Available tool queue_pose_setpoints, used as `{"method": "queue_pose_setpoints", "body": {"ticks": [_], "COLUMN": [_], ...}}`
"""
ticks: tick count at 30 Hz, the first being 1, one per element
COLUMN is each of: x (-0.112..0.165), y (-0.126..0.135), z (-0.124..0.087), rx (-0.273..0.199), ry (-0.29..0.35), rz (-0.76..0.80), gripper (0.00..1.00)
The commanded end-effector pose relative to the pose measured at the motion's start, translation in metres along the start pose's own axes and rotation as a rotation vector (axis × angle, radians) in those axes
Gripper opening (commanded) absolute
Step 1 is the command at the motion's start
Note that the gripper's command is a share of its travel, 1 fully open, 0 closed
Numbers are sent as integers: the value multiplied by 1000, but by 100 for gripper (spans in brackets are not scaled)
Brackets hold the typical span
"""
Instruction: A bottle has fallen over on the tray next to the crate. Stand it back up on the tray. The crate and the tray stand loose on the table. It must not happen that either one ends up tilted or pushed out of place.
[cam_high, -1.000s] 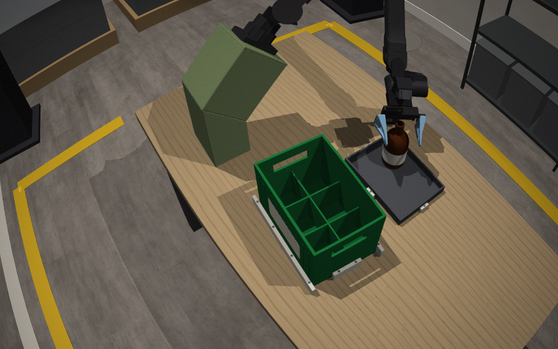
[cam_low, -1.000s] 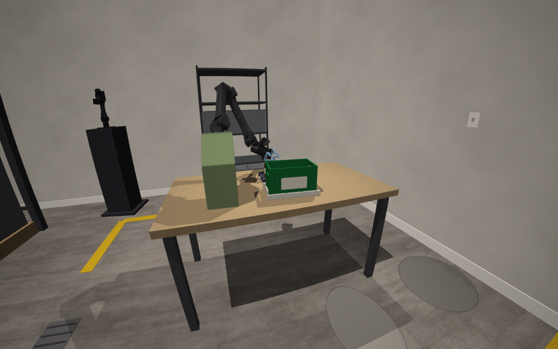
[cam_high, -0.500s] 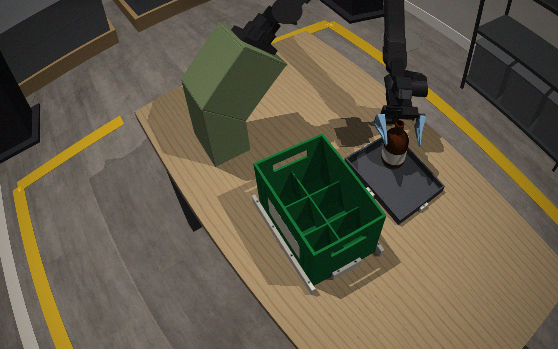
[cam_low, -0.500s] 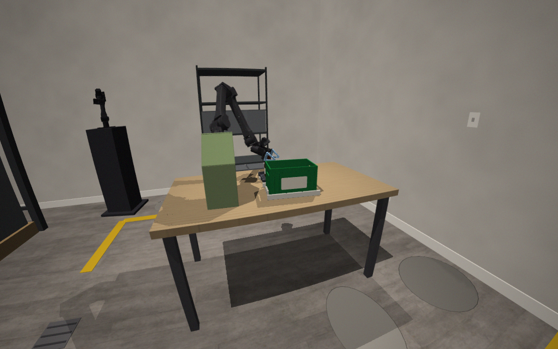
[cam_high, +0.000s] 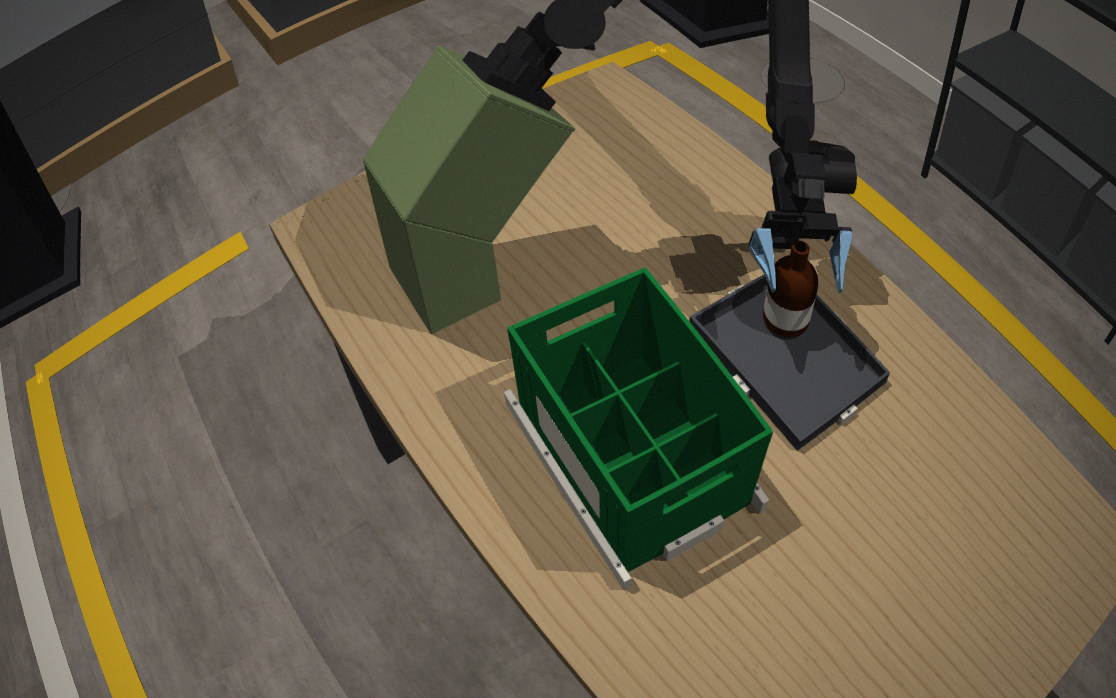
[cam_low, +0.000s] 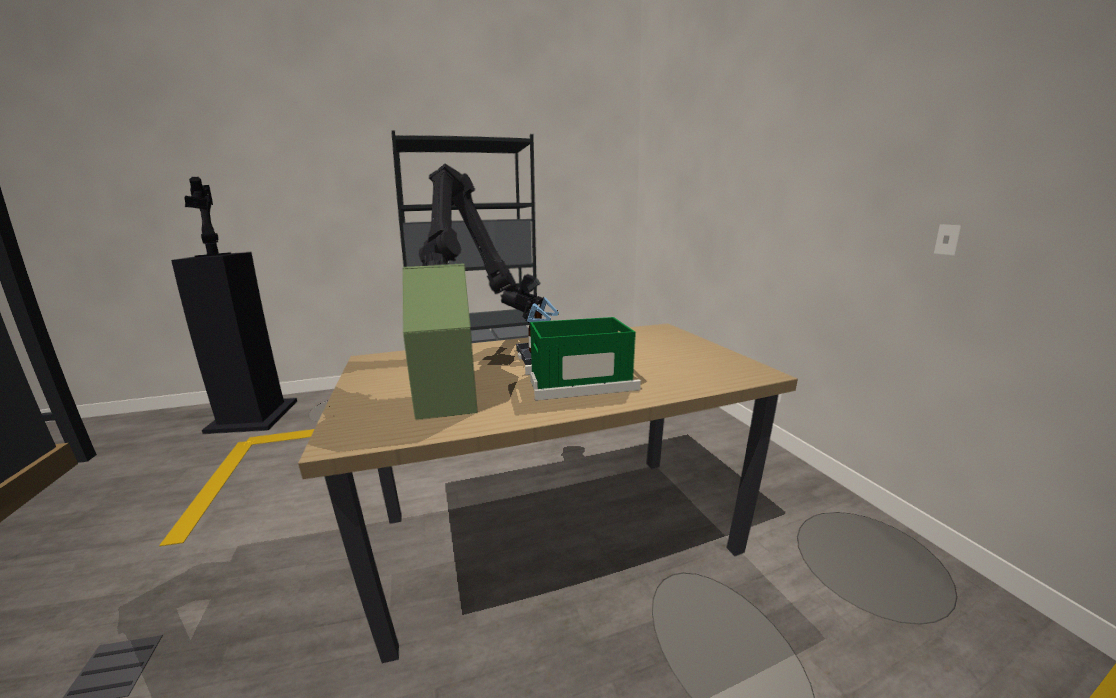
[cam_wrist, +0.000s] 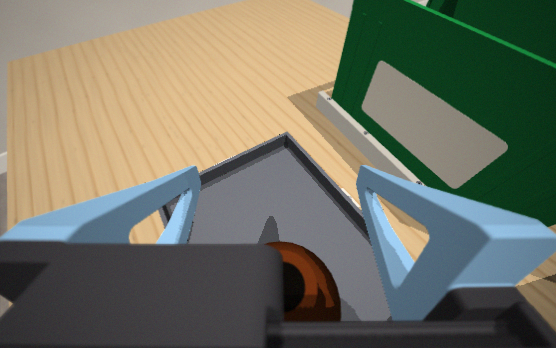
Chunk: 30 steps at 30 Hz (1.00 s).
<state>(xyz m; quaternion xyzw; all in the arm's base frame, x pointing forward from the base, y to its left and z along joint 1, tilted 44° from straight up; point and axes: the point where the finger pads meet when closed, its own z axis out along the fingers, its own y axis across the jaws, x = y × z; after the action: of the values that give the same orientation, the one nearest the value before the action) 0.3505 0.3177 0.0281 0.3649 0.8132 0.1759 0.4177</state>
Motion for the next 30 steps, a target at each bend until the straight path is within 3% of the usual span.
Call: {"method": "queue_pose_setpoints", "body": {"ticks": [1, 30], "x": [-14, -56], "y": [6, 0], "z": [-1, -17], "rx": [-5, 4], "ry": [-12, -9], "rz": [16, 6], "gripper": [100, 100]}}
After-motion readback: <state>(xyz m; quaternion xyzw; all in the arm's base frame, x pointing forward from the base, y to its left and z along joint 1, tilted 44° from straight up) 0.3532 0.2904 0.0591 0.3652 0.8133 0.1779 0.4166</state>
